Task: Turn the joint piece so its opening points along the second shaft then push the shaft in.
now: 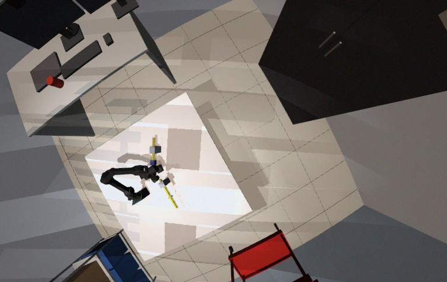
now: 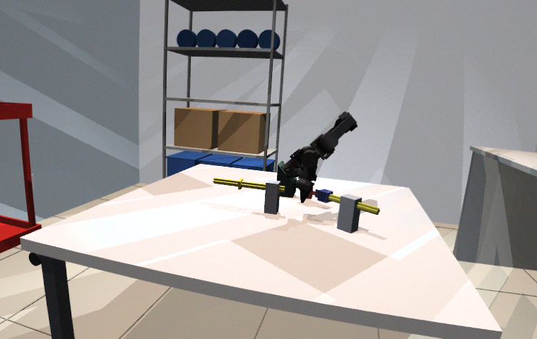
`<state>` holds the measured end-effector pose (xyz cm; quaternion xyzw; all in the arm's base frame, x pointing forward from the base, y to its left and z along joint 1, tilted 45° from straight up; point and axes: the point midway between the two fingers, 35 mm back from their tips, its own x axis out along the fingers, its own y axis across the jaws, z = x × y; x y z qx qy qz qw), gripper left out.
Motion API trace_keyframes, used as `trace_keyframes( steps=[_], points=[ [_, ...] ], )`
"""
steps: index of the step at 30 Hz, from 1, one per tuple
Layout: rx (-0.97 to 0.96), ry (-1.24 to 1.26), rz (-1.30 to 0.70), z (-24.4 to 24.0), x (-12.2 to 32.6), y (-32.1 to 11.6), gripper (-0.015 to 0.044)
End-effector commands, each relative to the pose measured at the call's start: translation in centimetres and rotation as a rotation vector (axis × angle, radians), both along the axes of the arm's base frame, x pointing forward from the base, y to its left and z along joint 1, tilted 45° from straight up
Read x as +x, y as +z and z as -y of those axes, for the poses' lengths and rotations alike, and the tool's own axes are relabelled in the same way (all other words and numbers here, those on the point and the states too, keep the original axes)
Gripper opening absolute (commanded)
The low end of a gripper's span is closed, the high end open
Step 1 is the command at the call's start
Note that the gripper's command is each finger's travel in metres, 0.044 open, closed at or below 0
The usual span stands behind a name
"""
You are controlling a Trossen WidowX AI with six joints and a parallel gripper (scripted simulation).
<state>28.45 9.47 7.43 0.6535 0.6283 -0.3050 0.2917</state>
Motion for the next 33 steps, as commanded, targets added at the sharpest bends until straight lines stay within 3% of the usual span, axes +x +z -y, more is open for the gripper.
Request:
trace_keyframes(
  steps=[1,7,12,15,26,33],
  points=[
    [0.001,-0.001,-0.001,0.00,-0.01,0.00,0.0000],
    [0.001,-0.001,-0.001,0.00,-0.01,0.00,0.0000],
    [0.001,-0.001,-0.001,0.00,-0.01,0.00,0.0131],
    [0.001,-0.001,-0.001,0.00,-0.01,0.00,0.0147],
    [0.001,-0.001,-0.001,0.00,-0.01,0.00,0.0436],
    [0.001,-0.001,-0.001,0.00,-0.01,0.00,0.0440]
  ],
)
